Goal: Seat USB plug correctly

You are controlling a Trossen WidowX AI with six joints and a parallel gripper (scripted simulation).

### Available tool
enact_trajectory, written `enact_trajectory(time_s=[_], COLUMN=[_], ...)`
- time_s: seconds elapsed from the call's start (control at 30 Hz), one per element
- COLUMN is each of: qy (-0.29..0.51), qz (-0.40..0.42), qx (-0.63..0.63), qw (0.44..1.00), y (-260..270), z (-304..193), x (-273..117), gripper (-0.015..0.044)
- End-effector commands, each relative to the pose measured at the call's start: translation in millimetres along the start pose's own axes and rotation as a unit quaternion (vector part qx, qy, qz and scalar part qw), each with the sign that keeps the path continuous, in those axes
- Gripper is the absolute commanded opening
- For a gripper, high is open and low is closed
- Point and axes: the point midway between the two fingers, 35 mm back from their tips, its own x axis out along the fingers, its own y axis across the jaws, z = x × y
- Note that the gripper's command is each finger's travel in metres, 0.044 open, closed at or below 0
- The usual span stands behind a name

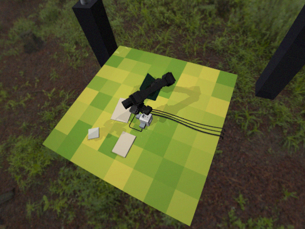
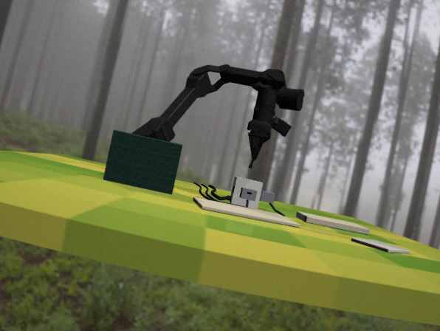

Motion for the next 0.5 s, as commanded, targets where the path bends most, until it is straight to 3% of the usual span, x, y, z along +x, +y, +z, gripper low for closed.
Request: enact_trajectory(time_s=[0.0, 0.47], qy=[0.000, 0.000], qz=[0.000, 0.000], qx=[-0.052, -0.233], qw=[0.999, 0.972], y=[0.0, 0.0], z=[0.0, 0.0], x=[0.2, 0.2], gripper=[0.0000, 0.0000])
